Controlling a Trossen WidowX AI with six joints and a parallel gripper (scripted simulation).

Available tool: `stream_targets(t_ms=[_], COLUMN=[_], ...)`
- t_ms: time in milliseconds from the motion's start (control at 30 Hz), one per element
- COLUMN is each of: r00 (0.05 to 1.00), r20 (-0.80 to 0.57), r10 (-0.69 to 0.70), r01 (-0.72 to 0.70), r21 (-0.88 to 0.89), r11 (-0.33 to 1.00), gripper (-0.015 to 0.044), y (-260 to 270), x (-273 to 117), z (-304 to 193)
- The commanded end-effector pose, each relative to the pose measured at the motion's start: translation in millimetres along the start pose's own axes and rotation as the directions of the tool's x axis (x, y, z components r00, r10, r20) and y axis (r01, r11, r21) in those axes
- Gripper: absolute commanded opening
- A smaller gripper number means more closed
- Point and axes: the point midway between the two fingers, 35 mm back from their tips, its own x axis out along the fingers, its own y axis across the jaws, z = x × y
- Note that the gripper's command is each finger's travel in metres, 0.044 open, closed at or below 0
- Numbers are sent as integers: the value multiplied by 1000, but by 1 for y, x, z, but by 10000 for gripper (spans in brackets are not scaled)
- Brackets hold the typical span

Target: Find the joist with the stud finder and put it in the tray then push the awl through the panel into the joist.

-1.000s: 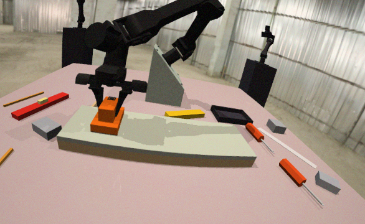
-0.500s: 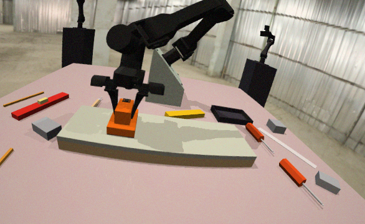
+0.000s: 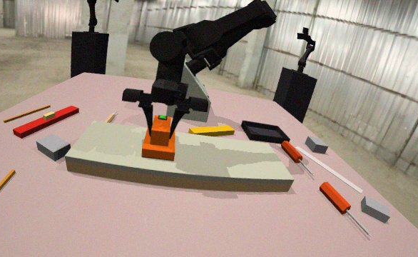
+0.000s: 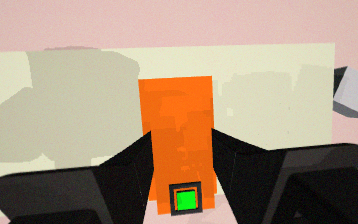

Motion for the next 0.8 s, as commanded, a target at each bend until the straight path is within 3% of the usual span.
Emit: stream_targets(t_ms=[0, 767], r00=[1000, 1000], r20=[-2, -2], r10=[0, 3], r01=[0, -3], r21=[5, 6], r11=[1000, 1000], gripper=[0, 0], y=[13, 79], x=[1, 1], z=[-1, -1])
